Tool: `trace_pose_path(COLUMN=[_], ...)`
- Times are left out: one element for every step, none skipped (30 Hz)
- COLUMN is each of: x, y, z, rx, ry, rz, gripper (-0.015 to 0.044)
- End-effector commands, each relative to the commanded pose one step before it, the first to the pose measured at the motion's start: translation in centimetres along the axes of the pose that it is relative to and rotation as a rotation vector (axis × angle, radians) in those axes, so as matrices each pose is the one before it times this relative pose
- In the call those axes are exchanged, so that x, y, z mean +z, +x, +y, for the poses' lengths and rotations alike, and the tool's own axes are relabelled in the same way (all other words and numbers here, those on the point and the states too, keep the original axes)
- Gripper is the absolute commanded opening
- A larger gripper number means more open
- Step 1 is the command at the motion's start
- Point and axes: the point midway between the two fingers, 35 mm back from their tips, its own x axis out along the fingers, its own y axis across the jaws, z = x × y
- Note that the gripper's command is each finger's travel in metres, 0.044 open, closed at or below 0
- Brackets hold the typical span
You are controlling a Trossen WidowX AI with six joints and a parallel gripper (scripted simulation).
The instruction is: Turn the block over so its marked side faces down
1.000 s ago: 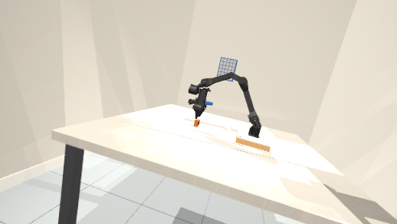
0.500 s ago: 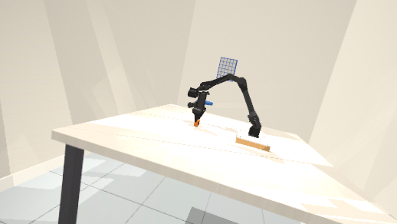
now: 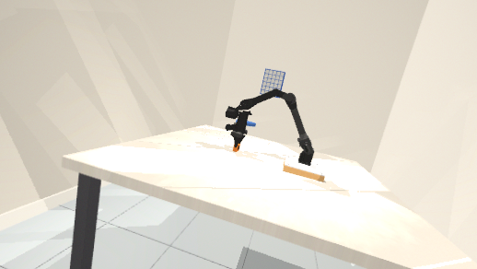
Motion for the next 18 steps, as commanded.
trace_pose_path(x=[-0.178, 0.0, 0.0, 0.0, 0.0, 0.0, 0.0, 0.0, 0.0, 0.0, 0.0, 0.0, 0.0, 0.0, 0.005, 0.014, 0.017, 0.01], y=[0.196, 0.0, 0.0, 0.0, 0.0, 0.0, 0.0, 0.0, 0.0, 0.0, 0.0, 0.0, 0.0, 0.0, -0.096, -0.289, -0.481, -0.642], z=[-0.046, 0.0, 0.0, 0.0, 0.0, 0.0, 0.0, 0.0, 0.0, 0.0, 0.0, 0.0, 0.0, 0.0, 0.0, -0.001, -0.001, -0.001], rx=[-0.00413, 0.0, 0.0, 0.0, 0.0, 0.0, 0.0, 0.0, 0.0, 0.0, 0.0, 0.0, 0.0, 0.0, -0.00001, -0.00003, -0.00003, -0.00003], ry=[0.0004, 0.0, 0.0, 0.0, 0.0, 0.0, 0.0, 0.0, 0.0, 0.0, 0.0, 0.0, 0.0, 0.0, 0.0, 0.0001, 0.0001, 0.0001], rz=[0.00644, 0.0, 0.0, 0.0, 0.0, 0.0, 0.0, 0.0, 0.0, 0.0, 0.0, 0.0, 0.0, 0.0, -0.00005, -0.00014, -0.00016, -0.00013], gripper=[0.0229, 0.0222, 0.0216, 0.0209, 0.0202, 0.0196, 0.0189, 0.0182, 0.0176, 0.0169, 0.0163, 0.0156, 0.0149, 0.0143, 0.0116, 0.009, 0.0064, 0.0037])
